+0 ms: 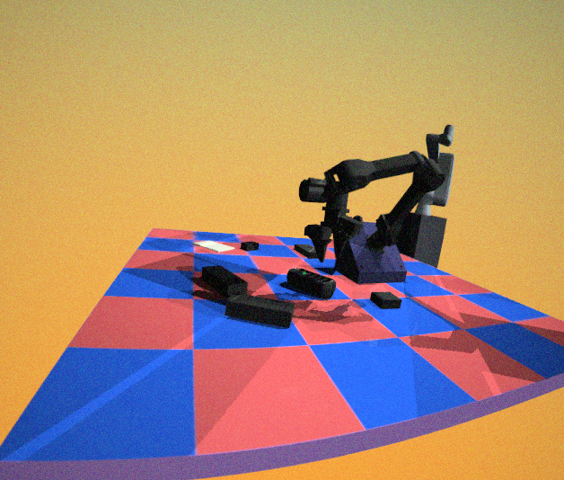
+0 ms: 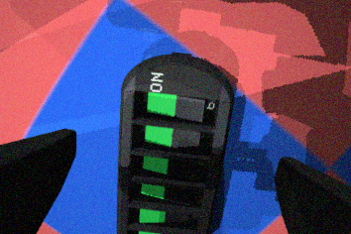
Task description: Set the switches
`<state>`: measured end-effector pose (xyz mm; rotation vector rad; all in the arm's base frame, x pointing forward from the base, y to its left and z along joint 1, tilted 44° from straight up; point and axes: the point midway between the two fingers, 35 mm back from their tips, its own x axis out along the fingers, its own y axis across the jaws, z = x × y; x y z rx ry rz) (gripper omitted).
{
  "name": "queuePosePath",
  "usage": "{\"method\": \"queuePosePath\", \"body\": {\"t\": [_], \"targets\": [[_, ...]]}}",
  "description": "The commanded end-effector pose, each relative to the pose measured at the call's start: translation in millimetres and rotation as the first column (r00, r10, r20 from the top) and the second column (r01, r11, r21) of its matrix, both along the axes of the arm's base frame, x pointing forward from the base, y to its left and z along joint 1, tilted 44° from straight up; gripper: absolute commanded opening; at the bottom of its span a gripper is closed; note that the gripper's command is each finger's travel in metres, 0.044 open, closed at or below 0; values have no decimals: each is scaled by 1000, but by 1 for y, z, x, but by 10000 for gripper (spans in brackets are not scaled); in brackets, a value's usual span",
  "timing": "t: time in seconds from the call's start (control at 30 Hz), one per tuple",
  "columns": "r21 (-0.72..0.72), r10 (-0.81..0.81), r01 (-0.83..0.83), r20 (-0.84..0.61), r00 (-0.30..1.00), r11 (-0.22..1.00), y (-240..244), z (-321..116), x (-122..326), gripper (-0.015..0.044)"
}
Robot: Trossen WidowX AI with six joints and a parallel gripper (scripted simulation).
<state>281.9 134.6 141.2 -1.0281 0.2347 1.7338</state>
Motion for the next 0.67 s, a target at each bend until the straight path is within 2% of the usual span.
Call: {"method": "queuePosePath", "body": {"t": [0.0,0.33,0.63], "targets": [[4,-11,11,19,1000,1000,-32,35,5,256],[4,-12,11,18,1000,1000,-34,37,5,0],[4,-12,11,18,1000,1000,-34,37,5,0]]}}
